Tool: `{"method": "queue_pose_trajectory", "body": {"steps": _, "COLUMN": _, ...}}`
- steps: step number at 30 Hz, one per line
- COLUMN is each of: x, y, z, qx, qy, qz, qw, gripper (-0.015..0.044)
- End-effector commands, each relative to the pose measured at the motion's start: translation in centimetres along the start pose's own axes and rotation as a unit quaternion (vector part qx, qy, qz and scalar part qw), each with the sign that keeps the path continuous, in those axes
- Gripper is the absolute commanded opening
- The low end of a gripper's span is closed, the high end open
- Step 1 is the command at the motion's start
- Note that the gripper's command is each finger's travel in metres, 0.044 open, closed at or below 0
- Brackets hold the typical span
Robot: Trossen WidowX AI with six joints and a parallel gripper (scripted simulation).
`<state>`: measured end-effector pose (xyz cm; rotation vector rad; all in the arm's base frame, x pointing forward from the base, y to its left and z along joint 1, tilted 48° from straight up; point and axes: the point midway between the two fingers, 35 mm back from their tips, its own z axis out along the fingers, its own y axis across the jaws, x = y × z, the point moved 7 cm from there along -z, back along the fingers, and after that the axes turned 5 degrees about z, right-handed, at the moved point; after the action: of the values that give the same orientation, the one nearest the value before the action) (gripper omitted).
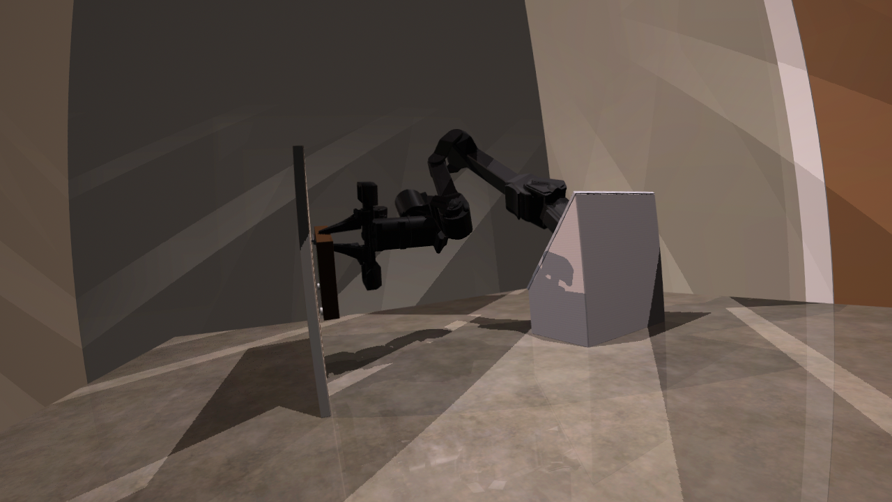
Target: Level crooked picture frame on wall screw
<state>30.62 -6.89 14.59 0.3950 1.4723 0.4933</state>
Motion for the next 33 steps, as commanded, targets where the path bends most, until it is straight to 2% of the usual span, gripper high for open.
{"method": "queue_pose_trajectory", "body": {"steps": 1, "x": -0.02, "y": -0.03, "z": 0.00, "qx": 0.001, "qy": 0.000, "qz": 0.009, "qw": 1.000, "gripper": 0.0000}}
{"method": "queue_pose_trajectory", "body": {"steps": 33, "x": -0.05, "y": 0.03, "z": 0.01, "qx": 0.000, "qy": 0.000, "qz": 0.096, "qw": 0.995, "gripper": 0.0000}}
